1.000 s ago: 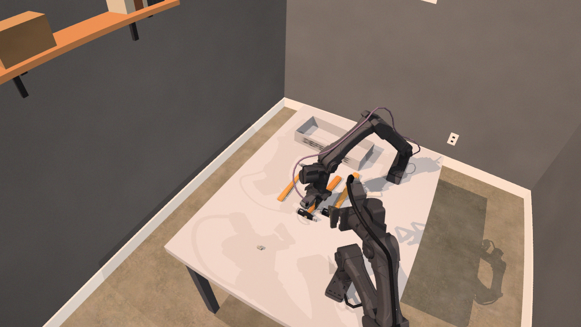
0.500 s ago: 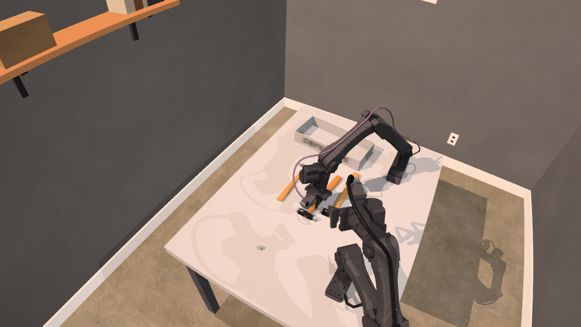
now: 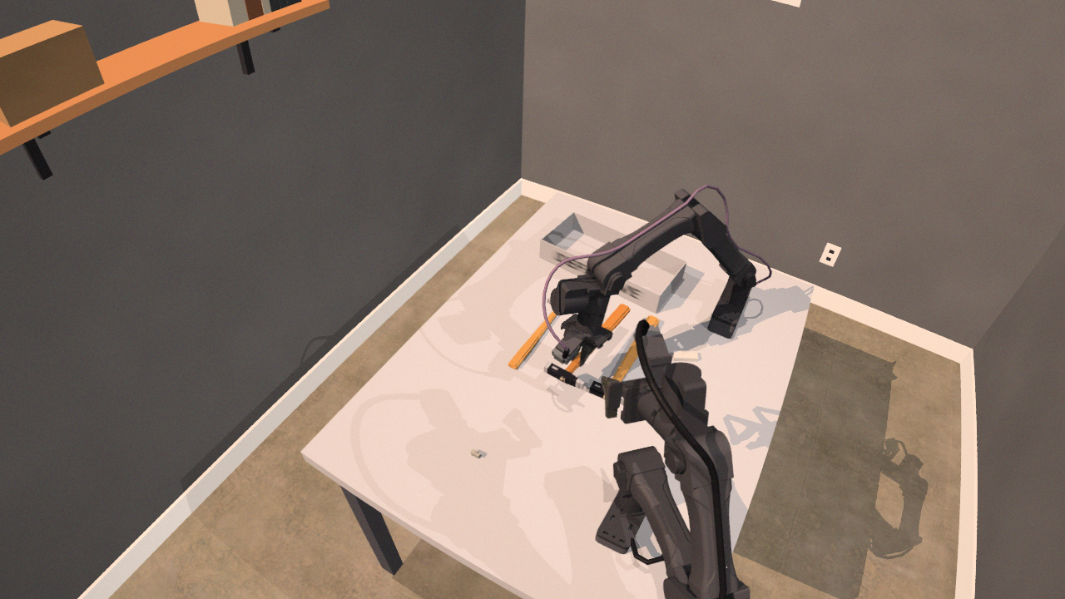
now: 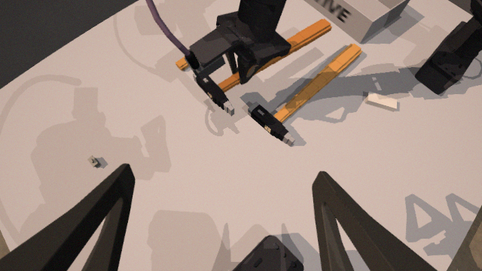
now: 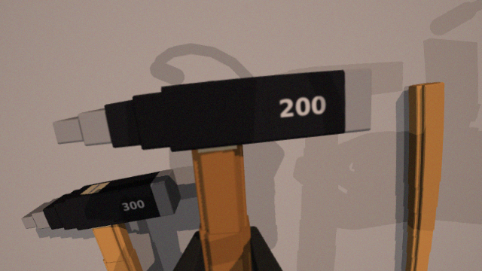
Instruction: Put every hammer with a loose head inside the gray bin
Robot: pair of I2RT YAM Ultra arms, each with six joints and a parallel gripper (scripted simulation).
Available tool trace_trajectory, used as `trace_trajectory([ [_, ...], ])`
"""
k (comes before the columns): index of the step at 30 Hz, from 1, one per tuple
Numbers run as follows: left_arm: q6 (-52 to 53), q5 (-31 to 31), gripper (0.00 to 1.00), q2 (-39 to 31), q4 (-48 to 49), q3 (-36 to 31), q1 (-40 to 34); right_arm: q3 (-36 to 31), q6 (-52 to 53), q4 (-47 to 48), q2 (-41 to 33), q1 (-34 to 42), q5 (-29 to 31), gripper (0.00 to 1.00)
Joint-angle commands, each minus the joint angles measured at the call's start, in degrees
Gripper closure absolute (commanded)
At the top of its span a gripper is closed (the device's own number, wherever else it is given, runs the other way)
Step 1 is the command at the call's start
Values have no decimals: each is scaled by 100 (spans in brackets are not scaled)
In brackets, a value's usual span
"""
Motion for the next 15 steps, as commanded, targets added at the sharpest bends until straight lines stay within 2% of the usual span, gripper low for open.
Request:
trace_trajectory([
  [1, 41, 35, 0, -90, -74, 185, 32, 233, -29, -340, -146, 2, -55, 88],
  [9, 41, 35, 0, -90, -74, 185, 32, 544, -112, -720, -240, -9, -73, 88],
  [10, 78, 73, 0, -89, -122, 183, 19, 475, -168, -656, -269, -57, -82, 88],
  [15, 87, 92, 0, 282, 958, 222, -104, -254, -692, -285, -720, -405, -159, 88],
])
